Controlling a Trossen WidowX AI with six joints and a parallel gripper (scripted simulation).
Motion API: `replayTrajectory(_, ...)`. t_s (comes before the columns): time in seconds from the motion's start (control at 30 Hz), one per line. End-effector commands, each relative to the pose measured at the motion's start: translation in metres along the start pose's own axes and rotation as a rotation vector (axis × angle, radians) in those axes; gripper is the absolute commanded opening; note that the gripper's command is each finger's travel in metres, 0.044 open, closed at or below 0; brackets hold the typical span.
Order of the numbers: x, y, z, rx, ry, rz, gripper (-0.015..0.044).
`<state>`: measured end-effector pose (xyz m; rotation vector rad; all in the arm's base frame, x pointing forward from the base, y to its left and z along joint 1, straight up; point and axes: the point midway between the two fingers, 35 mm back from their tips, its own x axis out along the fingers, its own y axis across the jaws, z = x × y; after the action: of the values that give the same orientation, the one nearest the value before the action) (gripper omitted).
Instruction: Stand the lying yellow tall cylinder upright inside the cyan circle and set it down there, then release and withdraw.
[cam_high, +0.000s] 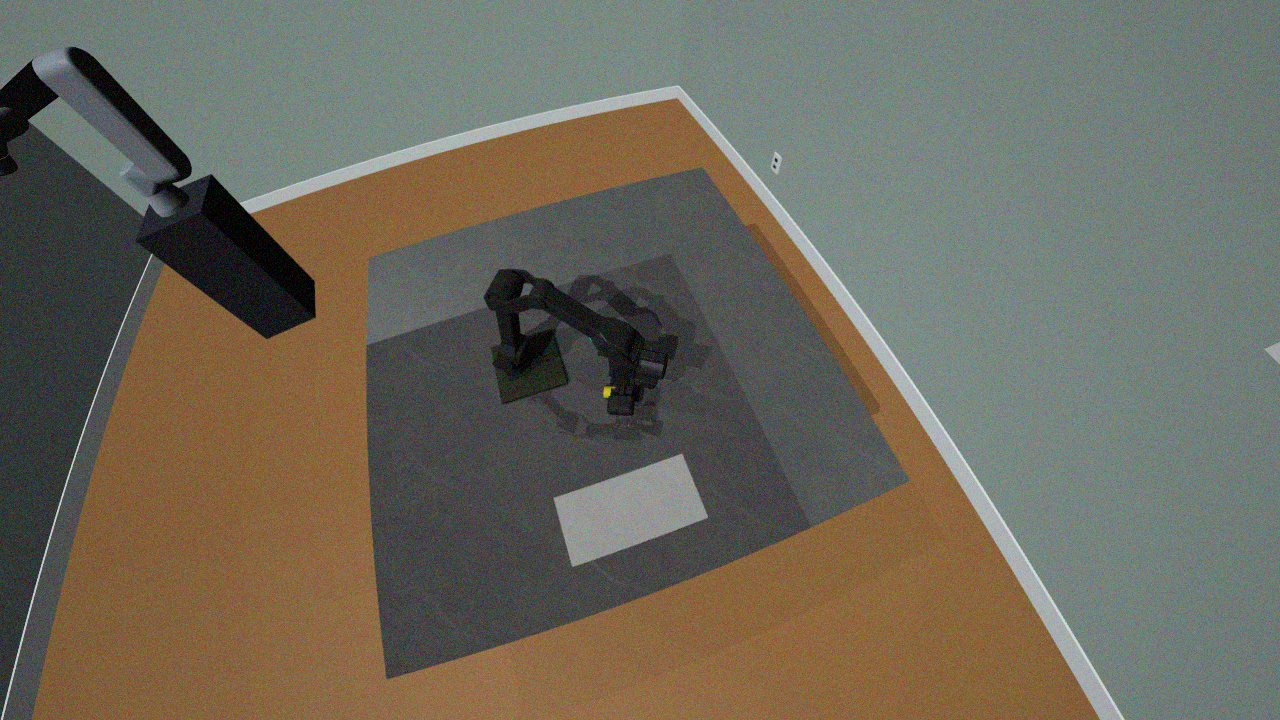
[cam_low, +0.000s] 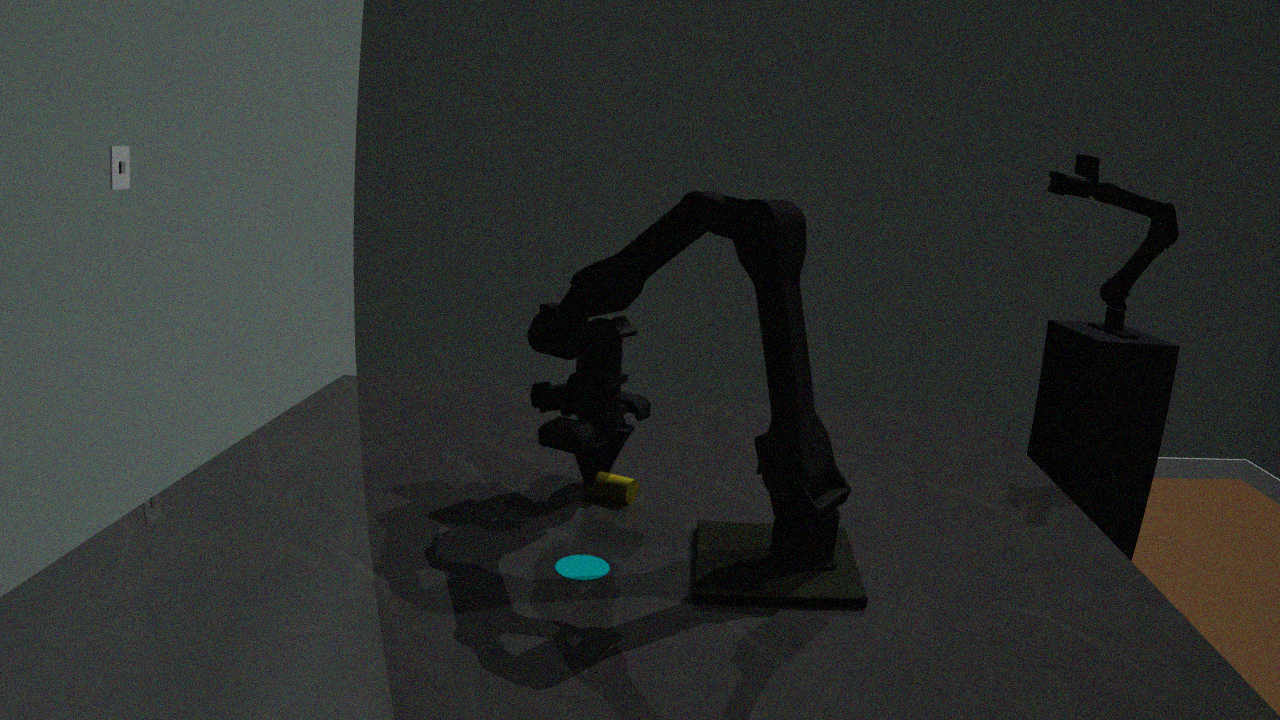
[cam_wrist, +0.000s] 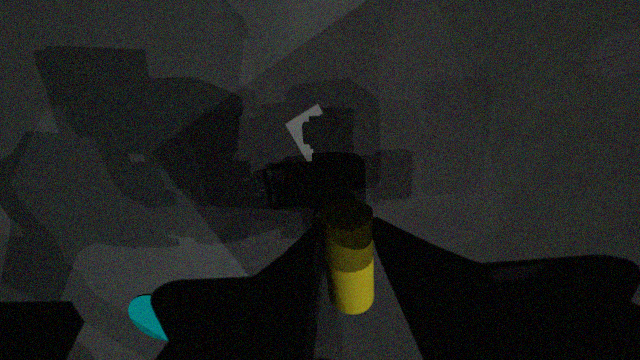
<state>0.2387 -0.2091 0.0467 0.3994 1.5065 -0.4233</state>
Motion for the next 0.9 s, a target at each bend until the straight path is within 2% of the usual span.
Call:
replayTrajectory(0.0,0.001,0.001,-0.001,0.003,0.003,0.002,0.0105)
replayTrajectory(0.87,-0.048,-0.002,0.007,-0.016,-0.007,-0.006,0.0105)
